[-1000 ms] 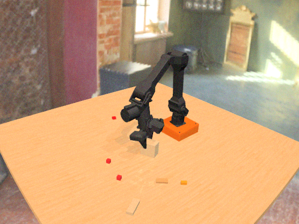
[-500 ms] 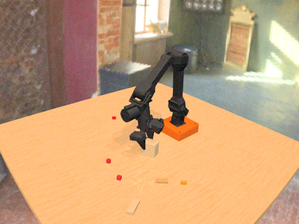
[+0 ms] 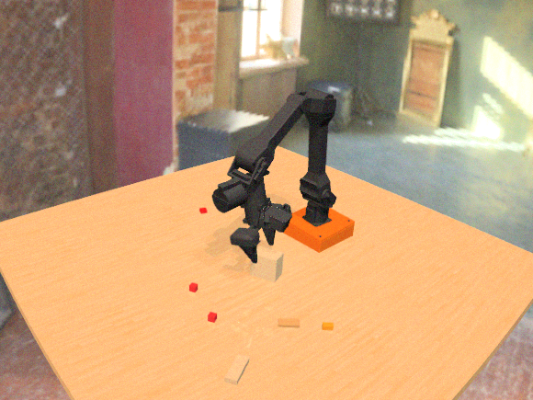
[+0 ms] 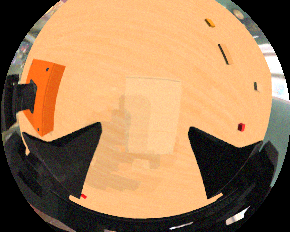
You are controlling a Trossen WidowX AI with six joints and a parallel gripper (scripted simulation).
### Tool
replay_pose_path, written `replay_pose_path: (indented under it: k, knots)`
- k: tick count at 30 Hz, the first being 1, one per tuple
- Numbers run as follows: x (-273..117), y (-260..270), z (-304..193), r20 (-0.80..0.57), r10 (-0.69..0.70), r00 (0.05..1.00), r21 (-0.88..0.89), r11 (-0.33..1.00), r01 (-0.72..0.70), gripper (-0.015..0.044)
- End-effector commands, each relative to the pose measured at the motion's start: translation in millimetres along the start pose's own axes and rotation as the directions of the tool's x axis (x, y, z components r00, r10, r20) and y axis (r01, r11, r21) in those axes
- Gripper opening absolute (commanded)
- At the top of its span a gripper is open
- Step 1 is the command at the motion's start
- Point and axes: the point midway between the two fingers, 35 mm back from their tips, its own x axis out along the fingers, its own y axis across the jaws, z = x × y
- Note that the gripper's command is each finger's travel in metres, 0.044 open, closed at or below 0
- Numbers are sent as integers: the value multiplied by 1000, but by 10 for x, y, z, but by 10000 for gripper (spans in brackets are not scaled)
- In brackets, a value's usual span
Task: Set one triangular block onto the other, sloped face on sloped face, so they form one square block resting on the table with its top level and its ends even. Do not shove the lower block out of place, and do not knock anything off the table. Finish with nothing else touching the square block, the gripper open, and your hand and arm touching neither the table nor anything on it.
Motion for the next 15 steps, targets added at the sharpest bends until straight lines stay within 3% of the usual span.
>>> replay_pose_path:
  k: [1, 5, 15]
  knots:
    - [-546, -52, -21, -10, -29, 1000, -4, 1000, 29, 440]
    - [-912, 8, 3, -11, -29, 1000, -4, 1000, 29, 440]
    - [-839, -11, 1, -13, -36, 999, -3, 999, 36, 440]
